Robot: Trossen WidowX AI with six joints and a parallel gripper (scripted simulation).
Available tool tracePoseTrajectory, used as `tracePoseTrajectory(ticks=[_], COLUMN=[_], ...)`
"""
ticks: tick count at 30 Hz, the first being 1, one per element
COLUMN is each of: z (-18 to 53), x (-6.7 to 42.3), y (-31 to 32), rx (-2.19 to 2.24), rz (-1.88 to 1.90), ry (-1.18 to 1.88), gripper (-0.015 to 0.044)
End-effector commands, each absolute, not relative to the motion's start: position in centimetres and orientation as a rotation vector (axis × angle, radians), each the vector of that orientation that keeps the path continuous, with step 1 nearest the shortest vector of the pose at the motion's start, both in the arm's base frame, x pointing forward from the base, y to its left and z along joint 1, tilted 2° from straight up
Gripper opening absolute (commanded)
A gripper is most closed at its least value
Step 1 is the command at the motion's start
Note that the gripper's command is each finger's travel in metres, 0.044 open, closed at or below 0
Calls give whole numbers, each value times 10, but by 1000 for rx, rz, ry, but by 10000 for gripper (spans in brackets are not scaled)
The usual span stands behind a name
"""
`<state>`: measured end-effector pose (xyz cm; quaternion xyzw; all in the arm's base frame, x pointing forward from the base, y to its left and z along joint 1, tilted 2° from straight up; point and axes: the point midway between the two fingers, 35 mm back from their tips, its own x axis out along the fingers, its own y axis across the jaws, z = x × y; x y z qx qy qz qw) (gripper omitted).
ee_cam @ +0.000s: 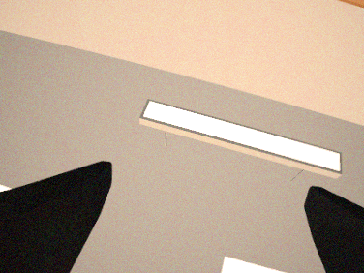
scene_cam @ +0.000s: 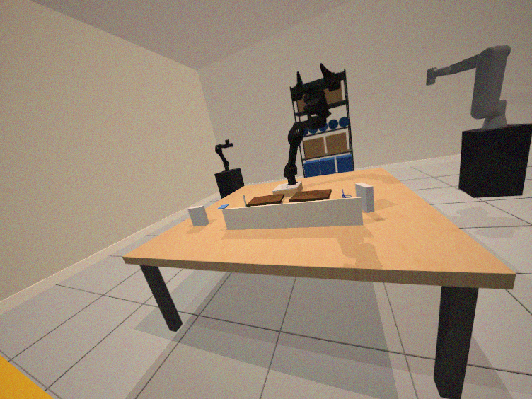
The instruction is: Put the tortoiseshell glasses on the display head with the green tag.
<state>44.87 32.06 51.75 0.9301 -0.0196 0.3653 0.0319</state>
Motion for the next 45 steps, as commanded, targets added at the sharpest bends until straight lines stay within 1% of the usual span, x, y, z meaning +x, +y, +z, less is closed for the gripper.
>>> tracePoseTrajectory(ticks=[1,2,8,11,17,24,31,34,38,45], z=[518,518,518,506,462,386,297,259,209,133], x=[449,449,449,463,505,541,542,530,502,424], y=[321,321,321,319,292,237,166,133,90,25], rx=[2864,2864,2864,2809,2394,1830,1273,1049,769,352], rz=[1125,1125,1125,1001,625,227,-71,-162,-246,-277], ry=[-60,-60,-60,-44,-86,-7,206,331,524,916], gripper=[426,440,440,361,204,200,200,200,200,200])
